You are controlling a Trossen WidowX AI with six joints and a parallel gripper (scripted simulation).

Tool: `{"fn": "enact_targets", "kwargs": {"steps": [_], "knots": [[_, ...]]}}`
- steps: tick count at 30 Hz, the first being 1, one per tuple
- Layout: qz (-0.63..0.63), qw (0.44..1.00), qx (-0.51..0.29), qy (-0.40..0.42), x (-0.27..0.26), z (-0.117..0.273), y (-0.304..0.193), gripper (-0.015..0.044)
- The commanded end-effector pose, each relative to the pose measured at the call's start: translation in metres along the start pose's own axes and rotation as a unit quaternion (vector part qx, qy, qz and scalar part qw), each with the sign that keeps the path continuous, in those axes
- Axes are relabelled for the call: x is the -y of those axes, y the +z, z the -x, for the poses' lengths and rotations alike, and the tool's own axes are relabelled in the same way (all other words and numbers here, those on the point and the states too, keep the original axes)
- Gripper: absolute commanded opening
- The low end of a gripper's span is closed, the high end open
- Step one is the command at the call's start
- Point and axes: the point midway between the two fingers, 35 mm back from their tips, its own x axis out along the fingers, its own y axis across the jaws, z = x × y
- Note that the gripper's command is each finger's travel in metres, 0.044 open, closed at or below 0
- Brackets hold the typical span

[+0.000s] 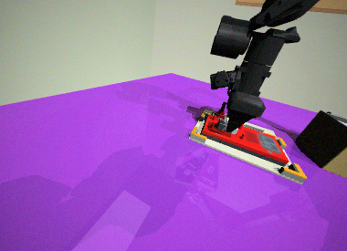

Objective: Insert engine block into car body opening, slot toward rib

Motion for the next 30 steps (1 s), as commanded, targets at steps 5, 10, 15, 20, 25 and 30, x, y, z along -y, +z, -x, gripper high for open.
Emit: {"fn": "enact_targets", "kwargs": {"steps": [5,10,15,20,25,30], "knots": [[0.002,1.0,0.0,0.001,0.0,0.011,0.0,0.044],[0.002,1.0,0.0,0.002,0.001,0.014,-0.001,0.044],[0.002,1.0,0.0,0.002,0.001,0.014,-0.001,0.0361],[0.002,1.0,0.0,0.002,0.001,0.014,-0.001,0.023],[0.002,1.0,0.0,0.002,0.001,0.014,-0.001,0.0099],[0.002,1.0,0.0,0.002,0.001,0.014,-0.001,0.0]]}}
